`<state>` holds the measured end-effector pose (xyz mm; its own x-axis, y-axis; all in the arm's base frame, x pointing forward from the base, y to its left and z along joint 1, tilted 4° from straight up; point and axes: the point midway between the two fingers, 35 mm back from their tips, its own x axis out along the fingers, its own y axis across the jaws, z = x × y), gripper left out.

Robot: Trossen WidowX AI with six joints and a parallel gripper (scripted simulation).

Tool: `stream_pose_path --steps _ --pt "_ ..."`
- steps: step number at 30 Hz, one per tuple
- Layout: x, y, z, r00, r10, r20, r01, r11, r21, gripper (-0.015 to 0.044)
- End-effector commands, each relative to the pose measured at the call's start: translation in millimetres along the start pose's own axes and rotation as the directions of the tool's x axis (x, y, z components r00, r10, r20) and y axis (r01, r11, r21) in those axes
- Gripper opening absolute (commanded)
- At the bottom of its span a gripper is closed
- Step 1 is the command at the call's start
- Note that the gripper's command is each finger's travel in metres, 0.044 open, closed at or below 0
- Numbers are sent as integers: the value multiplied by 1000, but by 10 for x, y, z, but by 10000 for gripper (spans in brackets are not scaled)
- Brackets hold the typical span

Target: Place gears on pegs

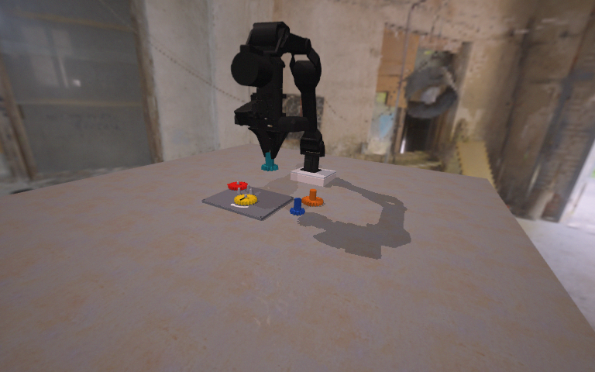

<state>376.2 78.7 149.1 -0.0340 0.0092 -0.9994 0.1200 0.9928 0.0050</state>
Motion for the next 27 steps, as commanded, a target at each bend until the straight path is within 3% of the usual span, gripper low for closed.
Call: stream_pose_path --steps 1,27 --pt "7 -91 -8 1000 -4 7 4 1000 -4 0" --pt "175 -596 -86 1000 -10 8 10 1000 -7 0"
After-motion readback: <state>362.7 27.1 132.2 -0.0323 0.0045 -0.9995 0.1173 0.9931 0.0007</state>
